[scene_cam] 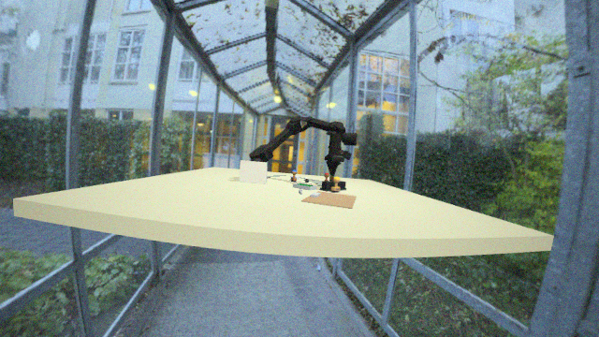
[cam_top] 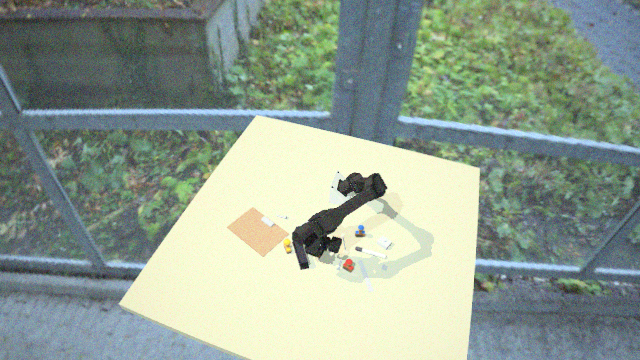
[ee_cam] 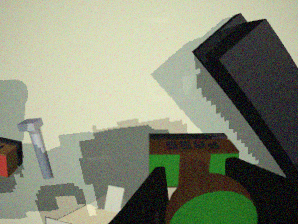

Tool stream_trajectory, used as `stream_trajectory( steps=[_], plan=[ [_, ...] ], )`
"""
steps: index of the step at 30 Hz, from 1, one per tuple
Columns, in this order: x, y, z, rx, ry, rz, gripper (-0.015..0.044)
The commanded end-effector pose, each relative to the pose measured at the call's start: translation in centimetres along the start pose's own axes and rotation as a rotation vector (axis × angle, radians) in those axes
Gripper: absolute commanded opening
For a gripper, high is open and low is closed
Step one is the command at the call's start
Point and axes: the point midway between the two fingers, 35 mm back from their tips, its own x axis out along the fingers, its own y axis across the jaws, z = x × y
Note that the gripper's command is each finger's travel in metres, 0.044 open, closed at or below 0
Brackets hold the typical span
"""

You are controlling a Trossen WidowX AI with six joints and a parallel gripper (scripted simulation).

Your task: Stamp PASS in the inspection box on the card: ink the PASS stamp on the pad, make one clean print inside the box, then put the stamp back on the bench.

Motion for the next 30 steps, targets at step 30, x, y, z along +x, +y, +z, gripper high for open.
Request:
stream_trajectory(
  steps=[30],
  plan=[
    [-1.8,0.0,0.1,-0.009,-0.002,-0.006,0.0]
  ],
)
